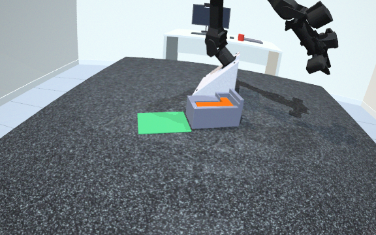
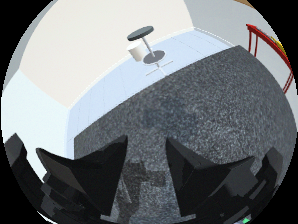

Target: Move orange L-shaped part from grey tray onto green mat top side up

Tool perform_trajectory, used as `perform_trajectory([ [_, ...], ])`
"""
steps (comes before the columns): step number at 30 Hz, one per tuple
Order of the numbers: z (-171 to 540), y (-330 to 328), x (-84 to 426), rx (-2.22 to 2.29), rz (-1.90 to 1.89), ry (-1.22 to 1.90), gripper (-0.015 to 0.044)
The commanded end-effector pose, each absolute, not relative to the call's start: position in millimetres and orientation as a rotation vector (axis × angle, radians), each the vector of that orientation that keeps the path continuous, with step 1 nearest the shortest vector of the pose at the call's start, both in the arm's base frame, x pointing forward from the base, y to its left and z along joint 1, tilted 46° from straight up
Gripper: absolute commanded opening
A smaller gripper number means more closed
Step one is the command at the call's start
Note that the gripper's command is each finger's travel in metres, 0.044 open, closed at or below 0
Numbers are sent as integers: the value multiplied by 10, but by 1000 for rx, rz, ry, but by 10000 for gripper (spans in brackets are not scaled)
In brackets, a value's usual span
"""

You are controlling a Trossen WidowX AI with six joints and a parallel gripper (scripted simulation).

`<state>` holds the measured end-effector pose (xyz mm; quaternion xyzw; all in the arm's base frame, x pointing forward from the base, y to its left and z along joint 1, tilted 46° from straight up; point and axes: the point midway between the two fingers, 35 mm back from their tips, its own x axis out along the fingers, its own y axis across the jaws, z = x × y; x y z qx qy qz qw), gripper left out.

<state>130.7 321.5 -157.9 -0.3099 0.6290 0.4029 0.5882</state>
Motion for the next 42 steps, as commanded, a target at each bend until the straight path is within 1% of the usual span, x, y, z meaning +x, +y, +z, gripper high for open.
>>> perform_trajectory([
  [1,-1288,2579,1641,-780,602,1541,180],
  [7,-757,1702,1921,-876,184,1592,180],
  [14,-14,764,2028,-1016,-226,1594,180],
  [22,-13,716,2034,-1021,-237,1593,180],
  [30,-504,201,2067,-1023,-240,1592,180],
  [42,-554,153,2074,-1023,-239,1592,180],
])
